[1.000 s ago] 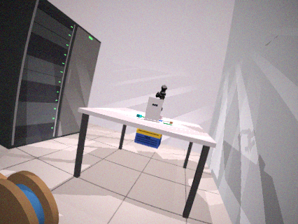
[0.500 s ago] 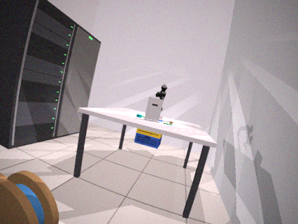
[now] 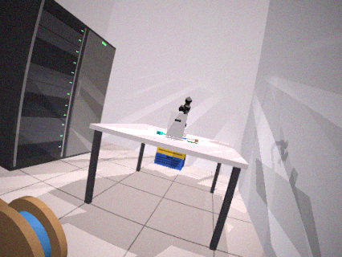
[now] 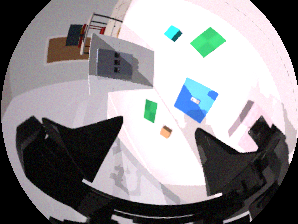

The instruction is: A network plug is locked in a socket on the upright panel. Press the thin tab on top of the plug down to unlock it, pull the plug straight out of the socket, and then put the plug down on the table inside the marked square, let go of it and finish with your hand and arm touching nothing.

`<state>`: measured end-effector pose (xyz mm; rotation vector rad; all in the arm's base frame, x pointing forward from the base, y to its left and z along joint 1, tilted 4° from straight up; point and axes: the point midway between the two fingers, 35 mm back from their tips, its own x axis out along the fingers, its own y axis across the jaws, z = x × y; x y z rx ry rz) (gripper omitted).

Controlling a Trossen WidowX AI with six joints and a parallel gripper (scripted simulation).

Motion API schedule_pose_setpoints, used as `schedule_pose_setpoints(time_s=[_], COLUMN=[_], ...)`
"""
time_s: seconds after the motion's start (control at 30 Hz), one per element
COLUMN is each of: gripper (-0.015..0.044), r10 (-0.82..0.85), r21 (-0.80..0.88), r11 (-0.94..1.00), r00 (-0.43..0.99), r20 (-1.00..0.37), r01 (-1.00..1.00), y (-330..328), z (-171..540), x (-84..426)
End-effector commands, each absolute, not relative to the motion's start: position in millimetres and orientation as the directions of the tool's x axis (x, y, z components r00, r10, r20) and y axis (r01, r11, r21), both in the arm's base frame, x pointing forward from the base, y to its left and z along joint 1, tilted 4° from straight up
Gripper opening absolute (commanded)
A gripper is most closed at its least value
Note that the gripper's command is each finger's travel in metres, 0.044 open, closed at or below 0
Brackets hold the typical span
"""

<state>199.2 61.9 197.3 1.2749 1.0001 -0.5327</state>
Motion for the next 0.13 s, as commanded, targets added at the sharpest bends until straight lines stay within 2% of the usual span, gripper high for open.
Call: schedule_pose_setpoints(time_s=[0.0,0.1], gripper=[0.044,0.044], r10=[0.191,0.191], r21=[0.532,0.532], r11=[0.26,0.26], r00=[0.497,0.497], r20=[-0.846,-0.846], r01=[0.806,0.806], y=[62.3,62.3], z=[197.4,197.4], x=[198.8,198.8])
